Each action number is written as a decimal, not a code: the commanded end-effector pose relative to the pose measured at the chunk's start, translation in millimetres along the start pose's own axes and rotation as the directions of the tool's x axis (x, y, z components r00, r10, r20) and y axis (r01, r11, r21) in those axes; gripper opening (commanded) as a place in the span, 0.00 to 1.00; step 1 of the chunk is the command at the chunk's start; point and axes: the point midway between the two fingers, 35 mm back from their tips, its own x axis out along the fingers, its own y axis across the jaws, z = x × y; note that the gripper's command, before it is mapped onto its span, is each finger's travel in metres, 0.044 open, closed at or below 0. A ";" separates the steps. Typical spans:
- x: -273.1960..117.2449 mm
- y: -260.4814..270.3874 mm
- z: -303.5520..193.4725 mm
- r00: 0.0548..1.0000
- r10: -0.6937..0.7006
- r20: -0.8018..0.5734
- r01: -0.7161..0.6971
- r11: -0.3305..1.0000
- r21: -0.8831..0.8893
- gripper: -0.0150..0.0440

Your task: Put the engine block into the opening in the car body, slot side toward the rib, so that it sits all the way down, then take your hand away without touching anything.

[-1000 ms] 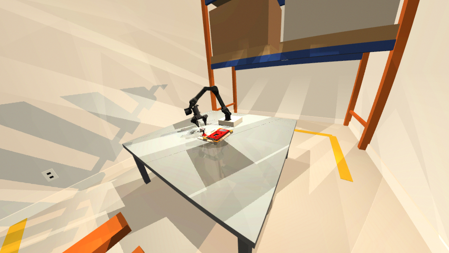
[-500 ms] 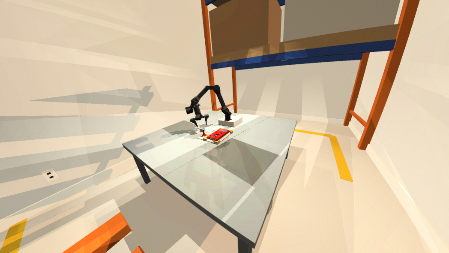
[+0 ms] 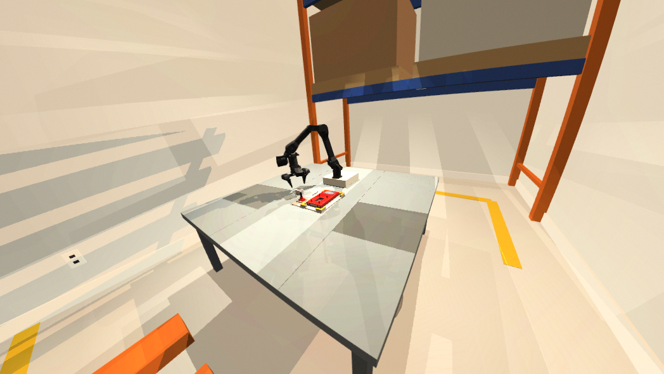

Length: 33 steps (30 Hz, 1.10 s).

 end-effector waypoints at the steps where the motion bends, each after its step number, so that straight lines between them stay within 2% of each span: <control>1: -1.0 1.2 0.3 0.999 -0.016 -0.029 0.012 0.992 -0.129 1.00; 7: -3.2 1.0 1.4 0.997 -0.041 -0.062 0.021 0.954 -0.298 1.00; 15: -3.0 2.8 3.7 0.997 -0.042 -0.063 0.021 0.953 -0.303 1.00; 33: 27.3 1.4 1.8 0.997 -0.042 -0.063 0.021 0.953 -0.303 1.00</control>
